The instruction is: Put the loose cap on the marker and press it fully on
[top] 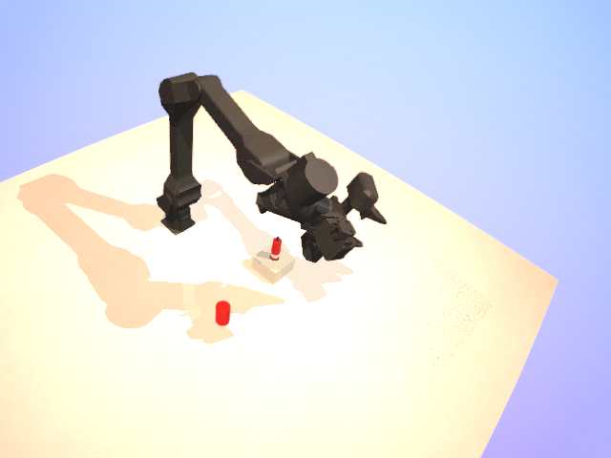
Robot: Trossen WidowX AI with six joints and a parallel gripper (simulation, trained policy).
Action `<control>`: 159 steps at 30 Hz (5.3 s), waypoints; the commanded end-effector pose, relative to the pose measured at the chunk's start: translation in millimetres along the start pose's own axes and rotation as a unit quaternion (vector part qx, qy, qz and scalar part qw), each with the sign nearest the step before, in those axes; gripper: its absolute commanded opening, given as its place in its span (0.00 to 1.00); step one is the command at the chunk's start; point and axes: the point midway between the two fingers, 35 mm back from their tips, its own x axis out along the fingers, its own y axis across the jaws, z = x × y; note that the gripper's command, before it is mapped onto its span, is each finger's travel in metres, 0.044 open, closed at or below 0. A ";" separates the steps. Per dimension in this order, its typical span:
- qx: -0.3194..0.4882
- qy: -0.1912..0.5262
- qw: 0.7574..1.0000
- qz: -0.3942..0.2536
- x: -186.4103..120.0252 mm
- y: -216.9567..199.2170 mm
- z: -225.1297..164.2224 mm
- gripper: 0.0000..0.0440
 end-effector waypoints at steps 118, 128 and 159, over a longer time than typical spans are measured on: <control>0.237 -0.107 0.821 -0.508 -163.9 -208.7 43.7 0.72; 0.220 -0.097 0.810 -0.535 -159.3 -224.9 47.1 0.68; 0.142 -0.071 0.800 -0.579 -145.5 -246.2 46.5 0.17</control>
